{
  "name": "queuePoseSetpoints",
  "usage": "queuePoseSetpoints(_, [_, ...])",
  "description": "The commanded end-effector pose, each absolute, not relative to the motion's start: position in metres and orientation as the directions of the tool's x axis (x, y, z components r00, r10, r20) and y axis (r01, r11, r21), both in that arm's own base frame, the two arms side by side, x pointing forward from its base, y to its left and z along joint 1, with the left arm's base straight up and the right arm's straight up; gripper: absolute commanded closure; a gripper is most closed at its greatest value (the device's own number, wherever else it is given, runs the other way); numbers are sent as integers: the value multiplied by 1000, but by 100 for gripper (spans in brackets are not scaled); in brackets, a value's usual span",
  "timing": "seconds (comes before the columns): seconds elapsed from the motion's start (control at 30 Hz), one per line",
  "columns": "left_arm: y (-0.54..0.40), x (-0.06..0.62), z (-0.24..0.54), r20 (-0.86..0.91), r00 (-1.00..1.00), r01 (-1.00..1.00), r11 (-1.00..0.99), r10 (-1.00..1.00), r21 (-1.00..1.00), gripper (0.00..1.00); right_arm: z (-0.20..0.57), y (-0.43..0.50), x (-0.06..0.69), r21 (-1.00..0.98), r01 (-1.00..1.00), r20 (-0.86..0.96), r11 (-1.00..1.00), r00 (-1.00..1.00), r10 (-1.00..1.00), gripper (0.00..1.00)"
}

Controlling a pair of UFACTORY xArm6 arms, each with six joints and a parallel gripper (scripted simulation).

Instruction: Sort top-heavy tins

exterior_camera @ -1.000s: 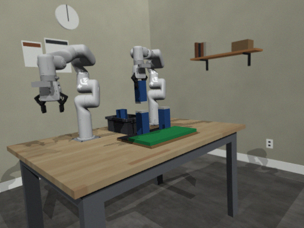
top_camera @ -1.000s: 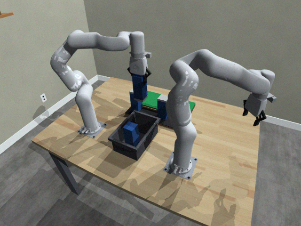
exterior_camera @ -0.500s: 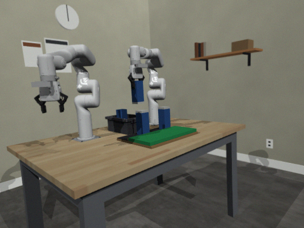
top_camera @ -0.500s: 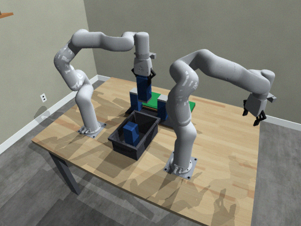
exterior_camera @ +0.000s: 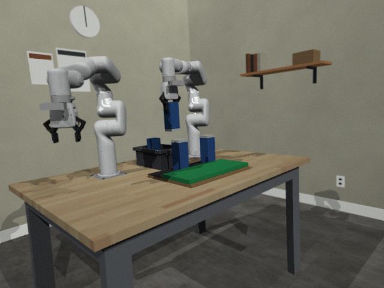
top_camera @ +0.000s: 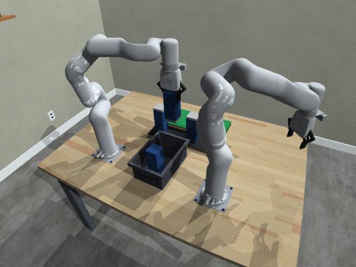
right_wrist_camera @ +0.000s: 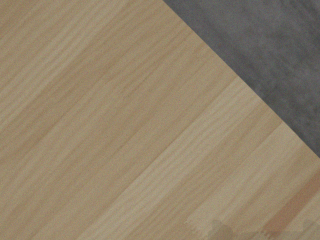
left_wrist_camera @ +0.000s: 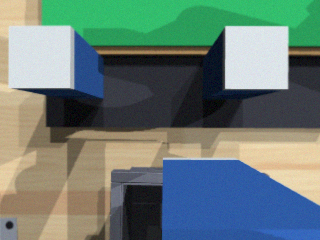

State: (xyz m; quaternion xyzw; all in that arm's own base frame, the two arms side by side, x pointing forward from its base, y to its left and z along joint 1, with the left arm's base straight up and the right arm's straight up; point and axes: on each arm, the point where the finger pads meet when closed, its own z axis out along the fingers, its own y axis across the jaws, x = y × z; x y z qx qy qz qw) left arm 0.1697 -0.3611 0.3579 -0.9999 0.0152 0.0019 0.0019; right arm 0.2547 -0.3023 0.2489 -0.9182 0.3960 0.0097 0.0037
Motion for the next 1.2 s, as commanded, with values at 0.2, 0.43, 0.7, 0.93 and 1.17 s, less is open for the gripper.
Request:
queuePoseSetpoints(0.2, [-361, 147, 360, -1, 999, -35, -999, -35, 1, 100, 250, -303, 255, 1, -727, -17, -686, 686, -727, 0])
queuePoseSetpoints(0.43, [-361, 136, 360, -2, 999, -39, -999, -39, 1, 100, 250, -303, 255, 1, -727, -17, -686, 686, -727, 0])
queuePoseSetpoints(0.7, [-360, 117, 360, -2, 999, -43, -999, -43, 1, 100, 250, -303, 255, 1, -727, -17, -686, 686, -727, 0])
queuePoseSetpoints(0.93, [-360, 106, 360, -2, 999, -44, -999, -44, 1, 100, 250, -303, 255, 1, -727, -17, -686, 686, -727, 0])
queuePoseSetpoints(1.17, [-359, 90, 360, -2, 999, -48, -999, -48, 1, 100, 250, -303, 255, 1, -727, -17, -686, 686, -727, 0])
